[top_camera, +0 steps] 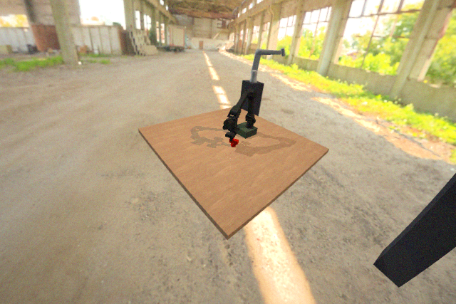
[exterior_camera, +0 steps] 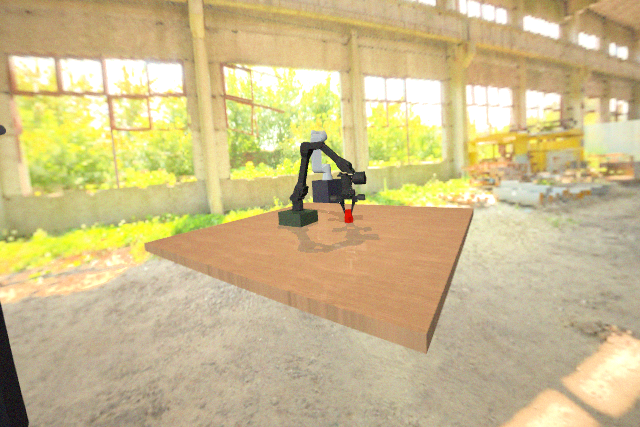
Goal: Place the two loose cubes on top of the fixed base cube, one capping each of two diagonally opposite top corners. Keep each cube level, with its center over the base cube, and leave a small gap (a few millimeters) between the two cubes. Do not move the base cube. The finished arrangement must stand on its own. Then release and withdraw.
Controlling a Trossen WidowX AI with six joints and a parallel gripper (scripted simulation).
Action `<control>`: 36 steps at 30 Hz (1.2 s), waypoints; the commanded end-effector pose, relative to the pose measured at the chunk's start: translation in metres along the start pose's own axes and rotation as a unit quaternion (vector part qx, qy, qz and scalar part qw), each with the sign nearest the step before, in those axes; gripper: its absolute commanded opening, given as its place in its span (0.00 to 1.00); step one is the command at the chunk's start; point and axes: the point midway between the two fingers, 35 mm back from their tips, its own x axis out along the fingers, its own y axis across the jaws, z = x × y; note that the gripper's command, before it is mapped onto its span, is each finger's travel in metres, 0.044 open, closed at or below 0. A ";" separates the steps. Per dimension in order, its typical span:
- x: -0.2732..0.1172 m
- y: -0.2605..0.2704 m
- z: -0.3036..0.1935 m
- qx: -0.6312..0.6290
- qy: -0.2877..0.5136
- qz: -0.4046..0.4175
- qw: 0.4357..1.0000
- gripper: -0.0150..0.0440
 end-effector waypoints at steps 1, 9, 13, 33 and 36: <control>0.000 0.000 0.000 0.002 -0.002 0.001 1.000 0.52; -0.002 0.000 0.000 0.001 -0.001 0.001 1.000 0.60; -0.010 0.000 0.000 0.000 0.000 0.000 1.000 0.60; -0.033 0.000 0.000 0.000 0.000 0.000 1.000 0.60; -0.036 0.000 0.000 0.000 0.000 0.000 1.000 0.60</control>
